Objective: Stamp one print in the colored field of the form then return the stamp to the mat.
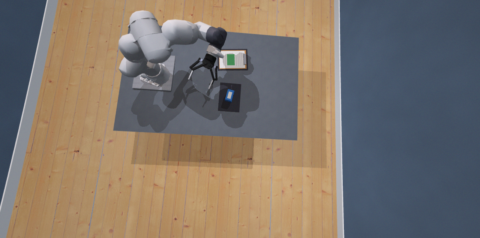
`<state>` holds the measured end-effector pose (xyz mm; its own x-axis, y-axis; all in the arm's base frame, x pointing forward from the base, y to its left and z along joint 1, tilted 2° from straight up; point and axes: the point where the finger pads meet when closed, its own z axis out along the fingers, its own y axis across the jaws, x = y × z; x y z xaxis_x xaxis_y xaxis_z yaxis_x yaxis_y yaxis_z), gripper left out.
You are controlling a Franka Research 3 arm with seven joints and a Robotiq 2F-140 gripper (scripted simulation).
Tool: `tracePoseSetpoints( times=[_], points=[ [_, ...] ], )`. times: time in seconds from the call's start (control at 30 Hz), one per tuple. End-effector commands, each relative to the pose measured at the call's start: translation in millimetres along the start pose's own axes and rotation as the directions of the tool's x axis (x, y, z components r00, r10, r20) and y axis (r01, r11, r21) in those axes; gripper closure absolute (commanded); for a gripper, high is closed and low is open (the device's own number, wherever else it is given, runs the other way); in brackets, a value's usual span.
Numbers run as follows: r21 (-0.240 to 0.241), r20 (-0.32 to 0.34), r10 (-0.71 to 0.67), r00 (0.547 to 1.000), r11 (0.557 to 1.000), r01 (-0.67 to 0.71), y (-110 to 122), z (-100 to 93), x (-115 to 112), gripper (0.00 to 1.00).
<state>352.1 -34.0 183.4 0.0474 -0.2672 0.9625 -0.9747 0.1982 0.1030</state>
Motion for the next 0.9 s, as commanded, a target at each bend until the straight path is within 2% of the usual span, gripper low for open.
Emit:
tracePoseSetpoints(
  times=[0.0, 0.77, 0.8, 0.87],
  points=[
    [-0.029, 0.037, -0.08, 0.996, 0.996, 0.081, -0.6, -1.3, -0.1, 0.0],
    [-0.029, 0.037, -0.08, 0.996, 0.996, 0.081, -0.6, -1.3, -0.1, 0.0],
    [-0.072, 0.129, -0.15, 0.98, 0.985, 0.16, -5.6, -7.2, 2.9, 0.0],
    [-0.072, 0.129, -0.15, 0.98, 0.985, 0.16, -5.6, -7.2, 2.9, 0.0]
  ],
)
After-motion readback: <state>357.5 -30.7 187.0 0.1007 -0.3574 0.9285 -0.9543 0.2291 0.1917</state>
